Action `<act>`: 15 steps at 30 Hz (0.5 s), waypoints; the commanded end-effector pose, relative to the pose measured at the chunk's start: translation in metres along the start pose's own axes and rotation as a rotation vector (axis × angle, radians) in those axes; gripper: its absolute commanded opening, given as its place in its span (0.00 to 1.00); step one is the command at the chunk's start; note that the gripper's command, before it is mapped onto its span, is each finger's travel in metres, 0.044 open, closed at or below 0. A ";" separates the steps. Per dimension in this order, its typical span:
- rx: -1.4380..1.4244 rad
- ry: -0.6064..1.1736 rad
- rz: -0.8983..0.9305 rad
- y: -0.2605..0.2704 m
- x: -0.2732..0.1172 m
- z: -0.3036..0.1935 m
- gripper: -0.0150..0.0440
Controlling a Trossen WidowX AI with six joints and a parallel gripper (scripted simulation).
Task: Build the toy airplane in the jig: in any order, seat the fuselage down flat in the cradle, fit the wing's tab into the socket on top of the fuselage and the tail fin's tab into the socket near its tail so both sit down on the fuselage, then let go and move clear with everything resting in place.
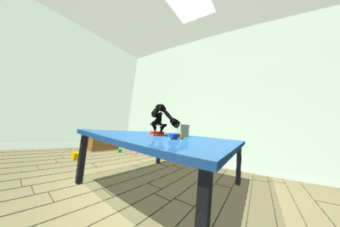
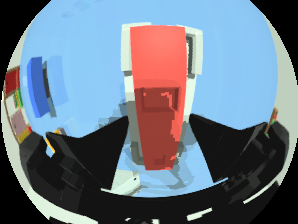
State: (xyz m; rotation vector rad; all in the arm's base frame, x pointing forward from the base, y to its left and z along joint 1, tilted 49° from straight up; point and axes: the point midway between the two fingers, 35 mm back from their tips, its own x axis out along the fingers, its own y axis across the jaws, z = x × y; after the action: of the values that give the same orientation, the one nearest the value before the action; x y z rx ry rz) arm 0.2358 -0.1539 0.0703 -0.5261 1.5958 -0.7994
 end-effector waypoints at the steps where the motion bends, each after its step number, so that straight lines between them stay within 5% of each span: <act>1: 0.001 0.000 -0.001 0.000 0.000 0.000 1.00; 8: 0.000 -0.001 0.003 0.001 -0.009 0.002 1.00; 15: -0.006 -0.003 0.000 0.001 -0.104 0.000 1.00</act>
State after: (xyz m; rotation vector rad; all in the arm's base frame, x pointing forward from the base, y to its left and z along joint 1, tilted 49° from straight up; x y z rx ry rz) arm 0.2526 -0.1039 0.1154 -0.5272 1.5923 -0.7886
